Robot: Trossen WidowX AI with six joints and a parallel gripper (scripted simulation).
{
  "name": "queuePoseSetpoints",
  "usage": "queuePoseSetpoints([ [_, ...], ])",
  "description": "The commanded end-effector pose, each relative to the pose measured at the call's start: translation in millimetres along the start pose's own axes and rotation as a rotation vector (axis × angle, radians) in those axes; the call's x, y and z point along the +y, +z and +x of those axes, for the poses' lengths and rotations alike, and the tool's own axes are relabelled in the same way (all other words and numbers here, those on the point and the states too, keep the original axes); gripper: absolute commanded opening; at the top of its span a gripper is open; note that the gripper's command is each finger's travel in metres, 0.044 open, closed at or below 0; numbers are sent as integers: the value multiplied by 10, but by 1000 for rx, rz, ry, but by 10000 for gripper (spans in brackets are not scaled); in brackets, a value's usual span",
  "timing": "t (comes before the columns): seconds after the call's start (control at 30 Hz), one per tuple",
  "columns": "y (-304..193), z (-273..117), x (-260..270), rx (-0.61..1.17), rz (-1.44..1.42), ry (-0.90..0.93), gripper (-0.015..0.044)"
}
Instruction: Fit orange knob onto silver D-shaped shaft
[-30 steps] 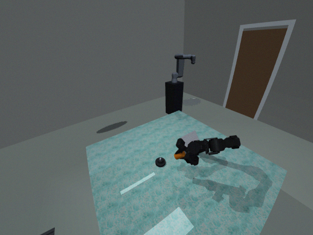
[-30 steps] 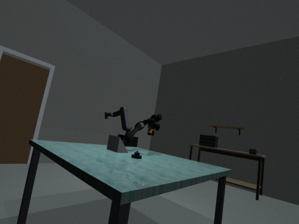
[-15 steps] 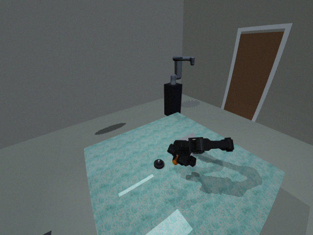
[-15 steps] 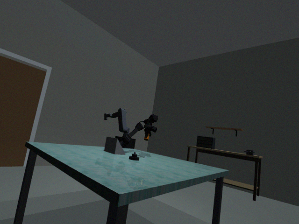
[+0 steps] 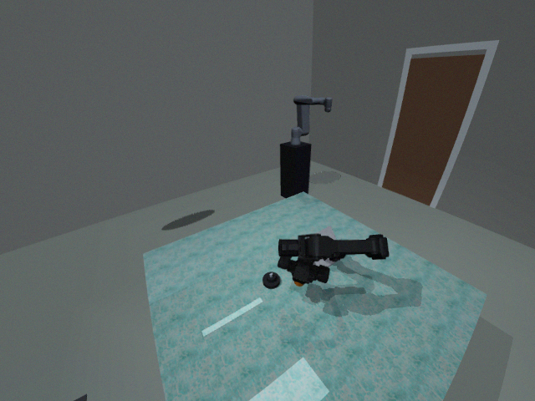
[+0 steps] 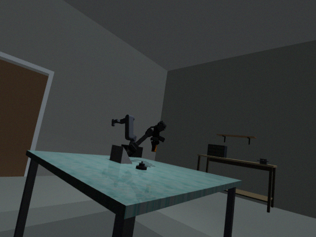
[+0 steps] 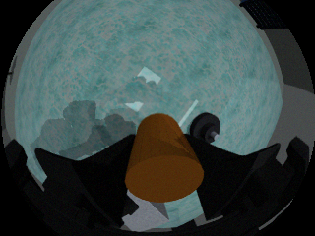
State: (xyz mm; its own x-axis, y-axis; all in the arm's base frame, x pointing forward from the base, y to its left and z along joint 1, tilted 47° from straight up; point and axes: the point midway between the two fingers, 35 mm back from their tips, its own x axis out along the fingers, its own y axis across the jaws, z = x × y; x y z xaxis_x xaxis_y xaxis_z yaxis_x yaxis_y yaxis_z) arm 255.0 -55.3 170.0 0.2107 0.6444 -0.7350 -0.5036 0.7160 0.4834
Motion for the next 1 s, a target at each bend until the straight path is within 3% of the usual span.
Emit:
queuePoseSetpoints([
  [0.0,18,47,-17,-7,-6,58,0],
  [0.97,102,1338,-22,10,-69,116,0],
])
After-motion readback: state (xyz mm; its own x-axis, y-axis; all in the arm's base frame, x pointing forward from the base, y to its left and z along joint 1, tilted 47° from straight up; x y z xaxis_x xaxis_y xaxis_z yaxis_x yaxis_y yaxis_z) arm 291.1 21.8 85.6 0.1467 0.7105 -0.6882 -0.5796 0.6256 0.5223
